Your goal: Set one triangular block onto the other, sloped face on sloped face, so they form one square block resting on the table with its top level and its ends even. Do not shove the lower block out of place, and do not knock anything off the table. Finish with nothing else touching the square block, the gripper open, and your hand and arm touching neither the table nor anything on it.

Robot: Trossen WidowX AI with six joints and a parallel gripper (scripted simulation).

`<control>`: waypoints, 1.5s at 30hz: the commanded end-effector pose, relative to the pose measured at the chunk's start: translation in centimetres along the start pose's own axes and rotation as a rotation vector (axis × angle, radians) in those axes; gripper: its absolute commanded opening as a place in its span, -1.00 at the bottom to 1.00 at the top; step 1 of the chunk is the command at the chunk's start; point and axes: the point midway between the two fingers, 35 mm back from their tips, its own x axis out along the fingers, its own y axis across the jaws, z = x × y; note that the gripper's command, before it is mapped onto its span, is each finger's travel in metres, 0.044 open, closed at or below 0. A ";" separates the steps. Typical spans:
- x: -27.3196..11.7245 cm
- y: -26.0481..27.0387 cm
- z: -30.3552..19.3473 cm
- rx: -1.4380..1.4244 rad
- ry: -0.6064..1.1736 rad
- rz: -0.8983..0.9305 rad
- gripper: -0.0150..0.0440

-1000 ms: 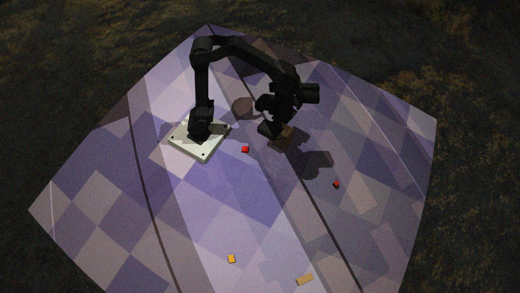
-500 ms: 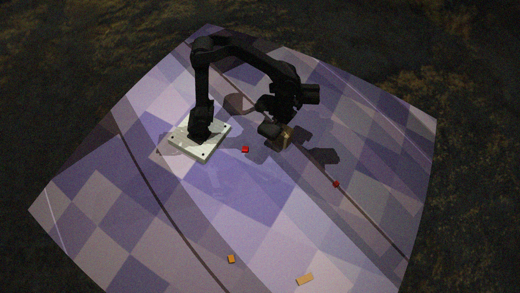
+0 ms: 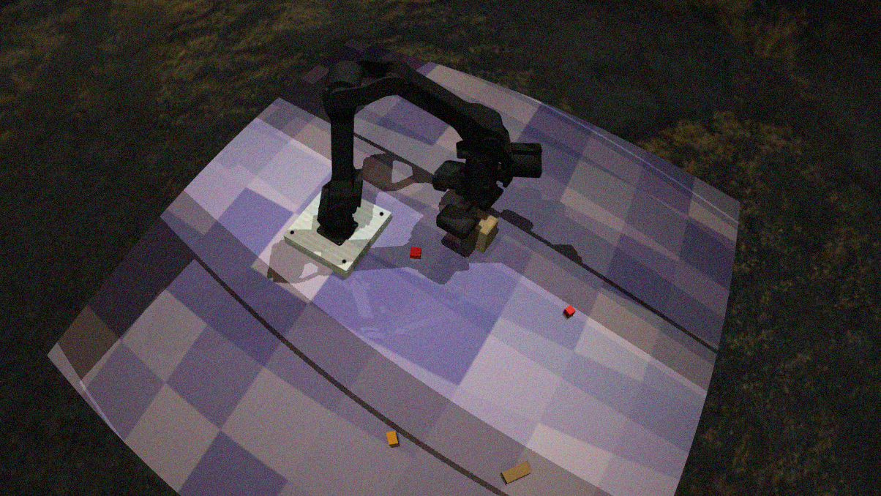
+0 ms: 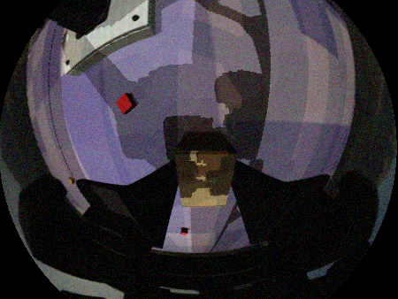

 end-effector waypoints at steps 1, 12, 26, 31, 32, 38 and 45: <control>0.0 0.0 0.0 0.000 0.001 0.000 -0.49; 0.0 0.0 0.0 0.000 0.000 0.000 0.04; 0.0 0.0 0.0 0.000 0.000 0.000 1.00; 0.0 0.0 0.0 0.000 0.000 0.000 1.00; -0.2 0.0 0.0 0.000 0.000 0.000 1.00; -7.4 -0.3 -0.5 0.000 0.001 0.000 1.00; -11.0 0.0 0.0 0.000 0.000 0.000 1.00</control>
